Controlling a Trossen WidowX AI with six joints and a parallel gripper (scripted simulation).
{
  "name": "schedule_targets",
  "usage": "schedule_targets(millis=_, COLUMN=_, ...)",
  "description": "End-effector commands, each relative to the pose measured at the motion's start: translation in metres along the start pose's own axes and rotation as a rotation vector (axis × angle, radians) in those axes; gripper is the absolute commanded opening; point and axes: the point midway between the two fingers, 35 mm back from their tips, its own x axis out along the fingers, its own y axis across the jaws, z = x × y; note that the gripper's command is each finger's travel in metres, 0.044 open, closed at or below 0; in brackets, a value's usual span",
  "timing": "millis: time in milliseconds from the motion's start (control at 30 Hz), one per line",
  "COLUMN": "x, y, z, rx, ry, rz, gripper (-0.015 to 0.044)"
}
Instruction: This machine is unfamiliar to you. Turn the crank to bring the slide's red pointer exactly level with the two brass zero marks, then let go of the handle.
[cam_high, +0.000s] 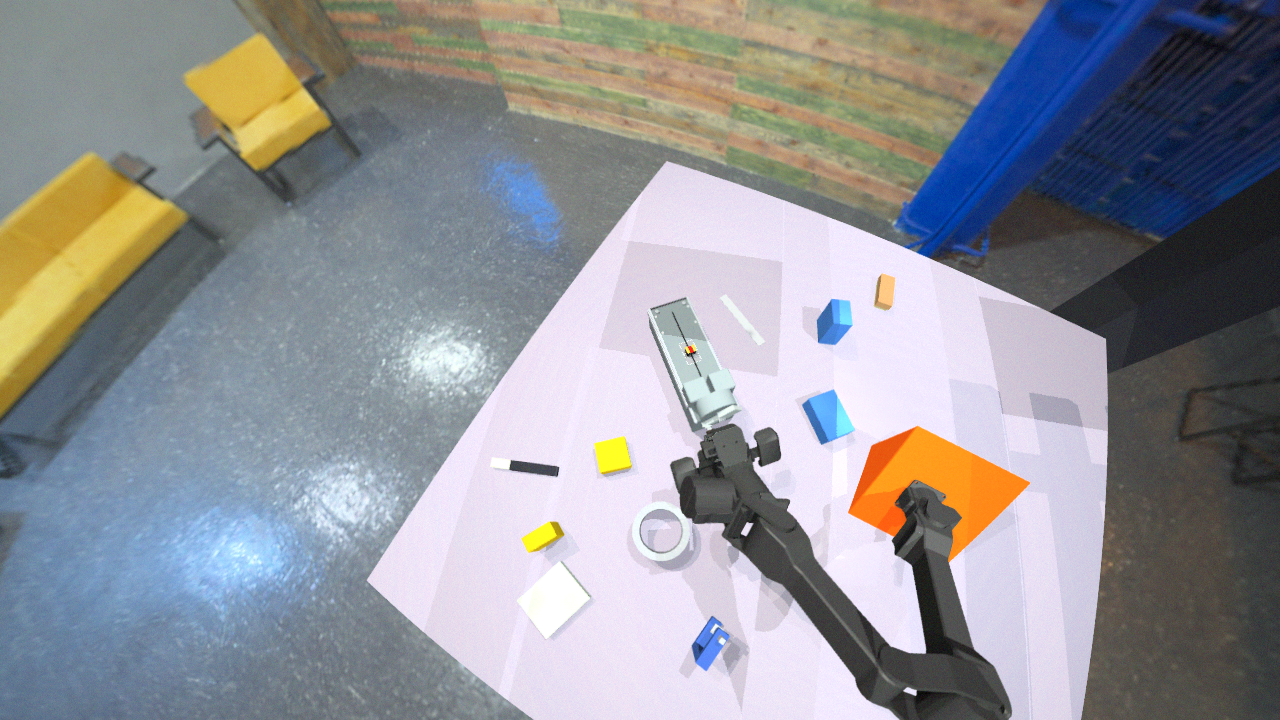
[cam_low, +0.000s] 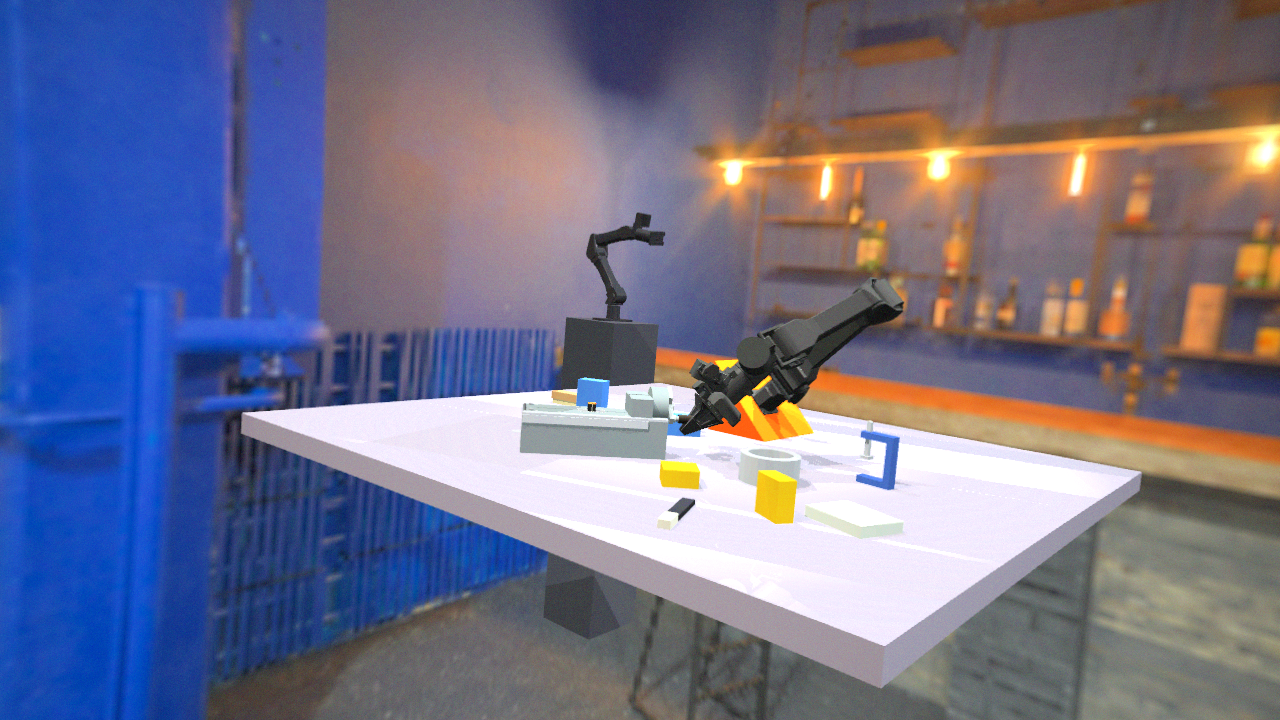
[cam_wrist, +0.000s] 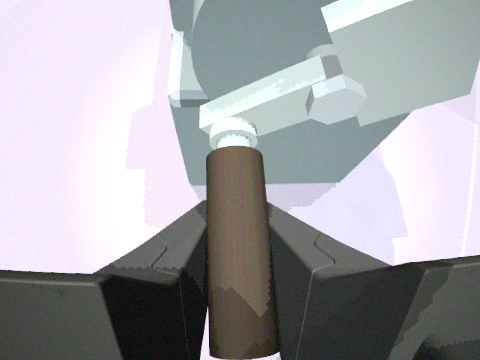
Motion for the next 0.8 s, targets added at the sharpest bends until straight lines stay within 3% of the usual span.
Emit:
schedule_targets(millis=0, x=-0.0059, y=0.005, z=0.0052, rx=-0.001, ry=-0.014, rz=0.018, gripper=0.0)
schedule_targets(millis=767, x=-0.0079, y=0.0056, z=0.0071, rx=-0.001, ry=-0.014, rz=0.018, gripper=0.0)
